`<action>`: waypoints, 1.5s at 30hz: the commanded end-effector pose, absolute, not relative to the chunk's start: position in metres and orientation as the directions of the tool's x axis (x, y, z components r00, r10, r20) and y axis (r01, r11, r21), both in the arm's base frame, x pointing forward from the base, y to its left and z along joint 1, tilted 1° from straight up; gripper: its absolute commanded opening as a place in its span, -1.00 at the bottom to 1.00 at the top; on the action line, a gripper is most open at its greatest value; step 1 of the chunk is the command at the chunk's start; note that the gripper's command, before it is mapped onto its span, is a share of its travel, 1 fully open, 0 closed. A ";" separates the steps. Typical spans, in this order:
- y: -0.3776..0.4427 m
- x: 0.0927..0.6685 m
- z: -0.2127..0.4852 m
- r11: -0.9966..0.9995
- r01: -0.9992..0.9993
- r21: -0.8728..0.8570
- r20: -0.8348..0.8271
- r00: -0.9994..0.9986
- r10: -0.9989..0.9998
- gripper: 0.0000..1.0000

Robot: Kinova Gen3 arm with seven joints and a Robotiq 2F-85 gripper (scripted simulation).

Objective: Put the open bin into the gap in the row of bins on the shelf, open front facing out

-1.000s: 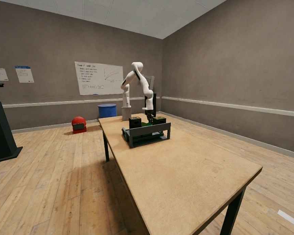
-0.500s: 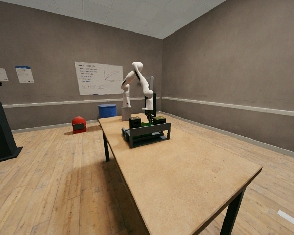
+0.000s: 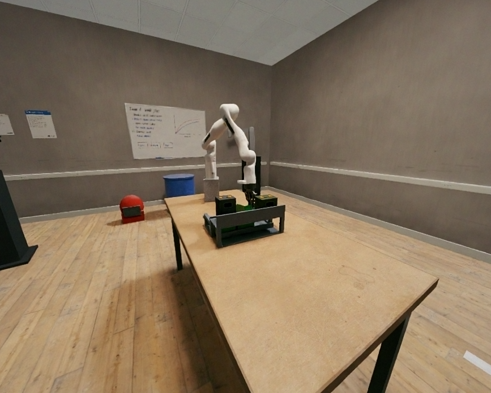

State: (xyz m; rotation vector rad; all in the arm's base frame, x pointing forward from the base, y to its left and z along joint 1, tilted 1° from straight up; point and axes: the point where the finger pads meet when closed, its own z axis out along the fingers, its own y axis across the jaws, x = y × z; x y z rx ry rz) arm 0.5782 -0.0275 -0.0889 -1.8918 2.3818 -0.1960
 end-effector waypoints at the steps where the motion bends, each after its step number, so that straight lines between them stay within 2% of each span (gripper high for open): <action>1: -0.028 0.579 -0.088 0.223 -0.962 -0.161 0.006 -0.227 -0.974 -0.22; 7: -0.028 0.579 -0.088 0.223 -0.962 -0.161 0.006 -0.227 -0.974 -0.22; 12: -0.027 0.578 -0.058 0.223 -0.962 -0.161 0.006 -0.227 -0.974 -0.22; 24: -0.027 0.578 -0.058 0.223 -0.962 -0.161 0.006 -0.227 -0.974 -0.22; 29: -0.027 0.578 -0.013 0.223 -0.962 -0.161 0.006 -0.227 -0.974 -0.22; 45: -0.027 0.577 -0.007 0.223 -0.962 -0.160 0.006 -0.227 -0.974 -0.22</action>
